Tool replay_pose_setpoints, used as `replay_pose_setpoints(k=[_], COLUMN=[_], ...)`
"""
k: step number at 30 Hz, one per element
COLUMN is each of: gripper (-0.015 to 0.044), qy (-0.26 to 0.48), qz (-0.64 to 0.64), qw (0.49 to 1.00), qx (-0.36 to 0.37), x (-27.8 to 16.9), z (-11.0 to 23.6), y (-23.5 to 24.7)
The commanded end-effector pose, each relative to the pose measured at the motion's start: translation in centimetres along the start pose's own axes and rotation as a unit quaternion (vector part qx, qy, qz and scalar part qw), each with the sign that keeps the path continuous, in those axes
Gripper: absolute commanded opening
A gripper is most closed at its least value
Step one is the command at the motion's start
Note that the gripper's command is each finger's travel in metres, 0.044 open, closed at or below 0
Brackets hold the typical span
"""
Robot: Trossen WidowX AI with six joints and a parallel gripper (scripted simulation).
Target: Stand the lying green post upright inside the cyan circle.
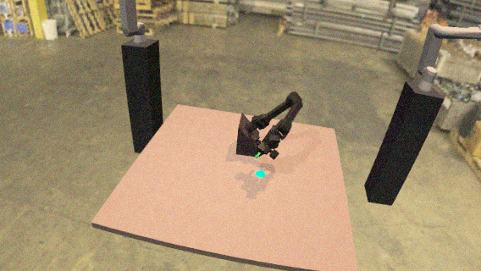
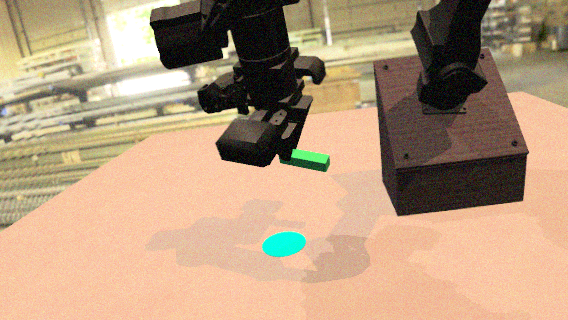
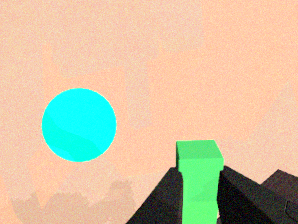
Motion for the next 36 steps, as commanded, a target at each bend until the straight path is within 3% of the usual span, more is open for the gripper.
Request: replay_pose_setpoints(k=[1, 36], gripper=[0.0023, 0.0023], qy=[-0.011, -0.097], qz=[0.000, 0.000], qw=[1.000, 0.992], qx=[-0.011, -0.085], x=[-0.1, -0.3], z=[-0.1, -1.2], y=[-0.1, -0.5])
Point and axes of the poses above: the point midway between the two fingers, 35 mm back from their tips, its own z axis back along the fingers, its own y axis across the jaws, x = y × z, the point moved 1 cm from there along z, back along the fingers, and after that the axes turned 3 degrees about z, right-handed, at the moved point
